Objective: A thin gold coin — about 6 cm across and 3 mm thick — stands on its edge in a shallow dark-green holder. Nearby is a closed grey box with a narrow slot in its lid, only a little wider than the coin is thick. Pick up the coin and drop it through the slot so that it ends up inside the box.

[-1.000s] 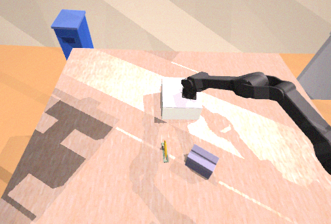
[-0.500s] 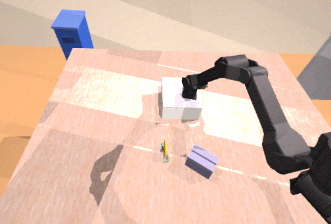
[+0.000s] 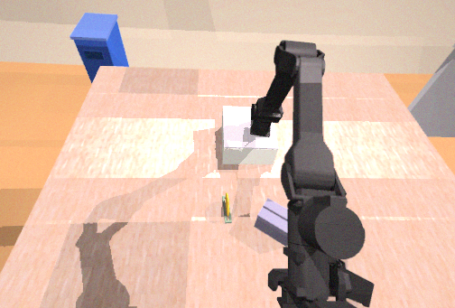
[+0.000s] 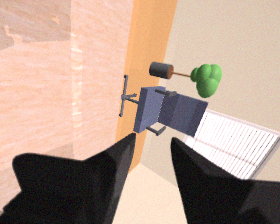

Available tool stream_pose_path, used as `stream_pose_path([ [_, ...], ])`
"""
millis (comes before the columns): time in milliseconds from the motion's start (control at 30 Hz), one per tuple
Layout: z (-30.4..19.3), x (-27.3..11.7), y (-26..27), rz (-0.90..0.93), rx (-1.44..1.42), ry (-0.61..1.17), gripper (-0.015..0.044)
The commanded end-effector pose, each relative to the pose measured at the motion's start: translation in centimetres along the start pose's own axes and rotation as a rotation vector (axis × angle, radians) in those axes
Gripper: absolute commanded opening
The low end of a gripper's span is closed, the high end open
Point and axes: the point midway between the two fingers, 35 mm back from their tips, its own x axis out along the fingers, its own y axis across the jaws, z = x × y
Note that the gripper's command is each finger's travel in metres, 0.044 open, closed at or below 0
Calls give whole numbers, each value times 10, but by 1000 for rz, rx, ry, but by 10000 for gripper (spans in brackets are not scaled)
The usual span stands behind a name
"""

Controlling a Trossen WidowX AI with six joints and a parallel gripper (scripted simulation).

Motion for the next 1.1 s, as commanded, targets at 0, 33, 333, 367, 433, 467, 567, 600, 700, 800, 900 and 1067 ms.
stream_pose_path([
  [0,-28,-22,47,168,213,49,161],
  [33,-36,-29,61,217,275,69,161],
  [333,-76,-119,186,622,858,338,161],
  [367,-77,-131,199,663,923,377,161],
  [433,-77,-157,223,742,1054,462,161],
  [467,-77,-170,234,780,1119,507,161],
  [567,-71,-209,264,890,1310,653,161],
  [600,-69,-218,271,919,1360,695,161],
  [700,-67,-225,276,941,1400,730,161],
  [800,-67,-225,276,941,1400,730,161],
  [900,-67,-223,278,941,1400,730,161],
  [1067,-64,-207,306,941,1400,729,161],
])
